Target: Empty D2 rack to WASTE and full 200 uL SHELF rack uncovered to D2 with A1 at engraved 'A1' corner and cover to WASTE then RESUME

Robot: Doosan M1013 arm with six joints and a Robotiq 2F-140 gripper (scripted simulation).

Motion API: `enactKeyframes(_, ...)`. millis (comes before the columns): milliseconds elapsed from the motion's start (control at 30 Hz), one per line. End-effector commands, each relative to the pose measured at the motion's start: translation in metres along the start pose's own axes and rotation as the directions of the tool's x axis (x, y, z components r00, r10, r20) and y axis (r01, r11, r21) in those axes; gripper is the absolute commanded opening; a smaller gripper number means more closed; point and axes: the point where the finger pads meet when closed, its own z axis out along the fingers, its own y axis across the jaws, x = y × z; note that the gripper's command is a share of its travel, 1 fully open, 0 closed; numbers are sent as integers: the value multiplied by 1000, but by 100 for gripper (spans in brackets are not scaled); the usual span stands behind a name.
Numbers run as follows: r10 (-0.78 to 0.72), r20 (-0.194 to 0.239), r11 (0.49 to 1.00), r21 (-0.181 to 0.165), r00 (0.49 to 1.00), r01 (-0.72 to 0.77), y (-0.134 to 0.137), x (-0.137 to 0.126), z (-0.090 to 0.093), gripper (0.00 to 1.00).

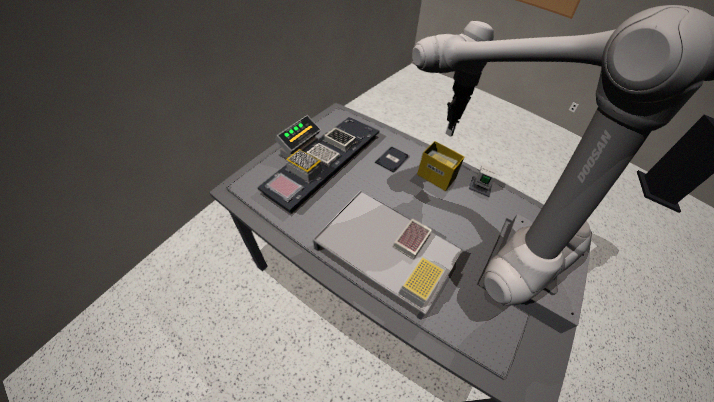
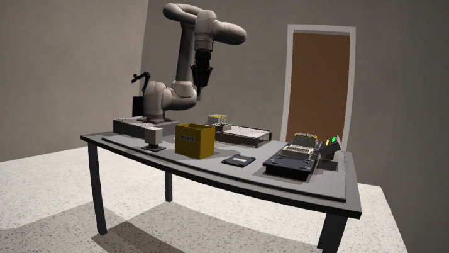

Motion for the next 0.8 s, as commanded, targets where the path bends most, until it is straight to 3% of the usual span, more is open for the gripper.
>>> enactKeyframes(0, -64, 0, 998, 0, 998, 64, 4, -15, 0, 0)
enactKeyframes(300, -241, 0, 970, 0, 970, 241, 15, -59, 0, 0)
enactKeyframes(367, -241, 0, 970, 0, 970, 241, 15, -59, 0, 0)
enactKeyframes(600, -374, 0, 927, 0, 927, 374, 23, -93, 0, 0)
enactKeyframes(767, -384, 0, 923, 0, 923, 384, 30, -117, 0, 0)
